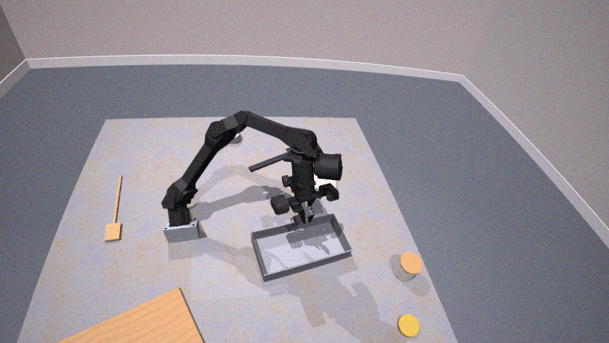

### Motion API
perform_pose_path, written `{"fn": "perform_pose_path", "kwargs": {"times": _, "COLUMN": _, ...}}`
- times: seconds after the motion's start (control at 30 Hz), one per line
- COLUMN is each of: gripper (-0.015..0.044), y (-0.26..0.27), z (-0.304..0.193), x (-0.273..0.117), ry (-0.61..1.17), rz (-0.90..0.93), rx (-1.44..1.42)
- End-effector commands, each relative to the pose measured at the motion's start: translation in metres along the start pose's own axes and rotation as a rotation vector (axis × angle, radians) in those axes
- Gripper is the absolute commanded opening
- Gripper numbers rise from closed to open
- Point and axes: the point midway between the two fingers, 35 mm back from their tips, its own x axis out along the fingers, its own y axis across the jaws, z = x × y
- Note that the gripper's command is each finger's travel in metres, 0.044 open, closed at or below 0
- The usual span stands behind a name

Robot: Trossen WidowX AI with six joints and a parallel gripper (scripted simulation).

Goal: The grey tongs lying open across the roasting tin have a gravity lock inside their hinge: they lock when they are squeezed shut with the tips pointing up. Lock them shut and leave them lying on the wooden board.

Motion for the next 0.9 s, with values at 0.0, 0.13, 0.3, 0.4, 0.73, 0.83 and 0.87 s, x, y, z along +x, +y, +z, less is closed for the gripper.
{"fn": "perform_pose_path", "kwargs": {"times": 0.0, "gripper": -0.015, "y": -0.001, "z": 0.0, "x": -0.006, "ry": 0.083, "rz": 0.003, "rx": -0.01}}
{"fn": "perform_pose_path", "kwargs": {"times": 0.13, "gripper": -0.015, "y": -0.002, "z": 0.001, "x": -0.005, "ry": 0.181, "rz": 0.018, "rx": -0.036}}
{"fn": "perform_pose_path", "kwargs": {"times": 0.3, "gripper": -0.015, "y": -0.003, "z": 0.003, "x": -0.007, "ry": 0.307, "rz": 0.029, "rx": -0.071}}
{"fn": "perform_pose_path", "kwargs": {"times": 0.4, "gripper": -0.015, "y": -0.004, "z": 0.005, "x": -0.008, "ry": 0.379, "rz": 0.031, "rx": -0.084}}
{"fn": "perform_pose_path", "kwargs": {"times": 0.73, "gripper": -0.015, "y": -0.008, "z": 0.012, "x": -0.019, "ry": 0.633, "rz": 0.013, "rx": -0.129}}
{"fn": "perform_pose_path", "kwargs": {"times": 0.83, "gripper": -0.015, "y": -0.008, "z": 0.016, "x": -0.023, "ry": 0.708, "rz": 0.001, "rx": -0.137}}
{"fn": "perform_pose_path", "kwargs": {"times": 0.87, "gripper": -0.015, "y": -0.008, "z": 0.017, "x": -0.025, "ry": 0.732, "rz": -0.004, "rx": -0.139}}
